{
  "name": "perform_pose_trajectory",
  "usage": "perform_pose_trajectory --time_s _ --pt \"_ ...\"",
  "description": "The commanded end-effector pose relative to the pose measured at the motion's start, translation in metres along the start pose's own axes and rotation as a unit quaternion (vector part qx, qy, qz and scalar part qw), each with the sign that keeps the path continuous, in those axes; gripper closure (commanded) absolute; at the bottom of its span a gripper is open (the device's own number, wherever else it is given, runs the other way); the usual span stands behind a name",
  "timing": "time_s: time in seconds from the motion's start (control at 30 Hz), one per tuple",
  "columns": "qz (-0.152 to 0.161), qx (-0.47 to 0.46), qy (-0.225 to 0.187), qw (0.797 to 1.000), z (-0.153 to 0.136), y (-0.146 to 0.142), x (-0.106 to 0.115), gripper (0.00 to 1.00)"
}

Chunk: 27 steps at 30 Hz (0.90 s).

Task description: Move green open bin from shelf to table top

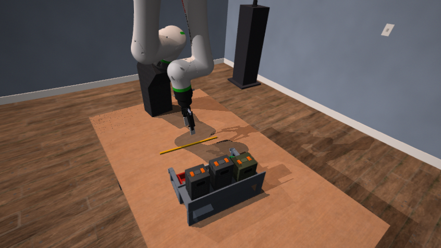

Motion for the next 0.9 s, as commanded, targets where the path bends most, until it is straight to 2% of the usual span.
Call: perform_pose_trajectory --time_s 0.0,0.37,0.4,0.53,0.87 --pt "-0.010 0.000 0.070 0.997 -0.0052 -0.0007 0.0000 0.43" --pt "-0.010 0.000 0.070 0.997 -0.0052 -0.0007 0.0000 0.43" --pt "-0.003 0.000 0.014 1.000 -0.0012 -0.0003 0.0001 0.43" --pt "-0.010 0.000 0.070 0.997 -0.0052 -0.0007 0.0000 0.43" --pt "-0.010 0.000 0.070 0.997 -0.0052 -0.0007 0.0000 0.43"
Point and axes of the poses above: the point where the finger pads meet when closed, its own x axis back along the fingers, its own y axis across the jaws, z = x × y, the point moved 3 cm from there along x, back along the fingers, and after that the axes turned 15 degrees about x, right-handed, at the moved point
